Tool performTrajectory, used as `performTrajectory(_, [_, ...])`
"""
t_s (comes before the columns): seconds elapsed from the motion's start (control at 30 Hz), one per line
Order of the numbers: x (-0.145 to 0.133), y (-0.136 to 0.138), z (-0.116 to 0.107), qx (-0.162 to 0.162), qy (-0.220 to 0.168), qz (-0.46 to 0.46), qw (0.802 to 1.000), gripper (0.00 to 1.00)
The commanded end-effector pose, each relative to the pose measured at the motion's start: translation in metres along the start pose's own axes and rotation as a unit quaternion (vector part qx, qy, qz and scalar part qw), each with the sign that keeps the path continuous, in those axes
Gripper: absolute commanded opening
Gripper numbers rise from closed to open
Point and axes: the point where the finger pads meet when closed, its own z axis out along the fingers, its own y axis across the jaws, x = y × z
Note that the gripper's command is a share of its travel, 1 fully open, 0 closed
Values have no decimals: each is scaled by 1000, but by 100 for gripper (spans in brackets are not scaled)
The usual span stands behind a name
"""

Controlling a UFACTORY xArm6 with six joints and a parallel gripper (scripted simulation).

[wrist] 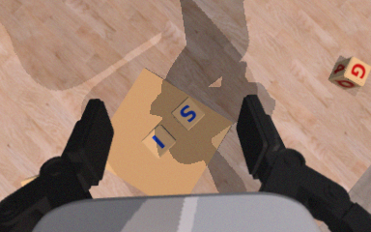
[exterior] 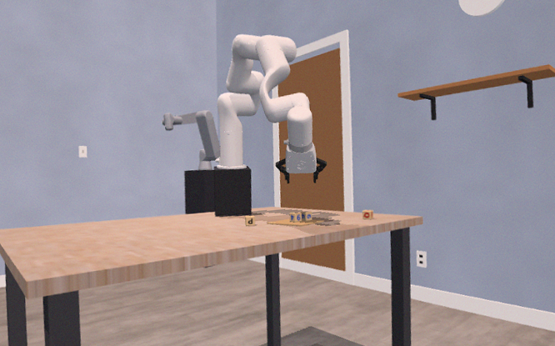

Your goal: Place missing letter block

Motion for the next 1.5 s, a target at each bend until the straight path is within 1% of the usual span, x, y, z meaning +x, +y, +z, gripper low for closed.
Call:
performTrajectory(0.0, [-10,-15,-12,-1,-2,-1,1000,100])
performTrajectory(0.1, [-15,-23,-17,-1,-2,0,1000,100])
performTrajectory(1.47, [-15,-23,-17,-1,-2,0,1000,100])
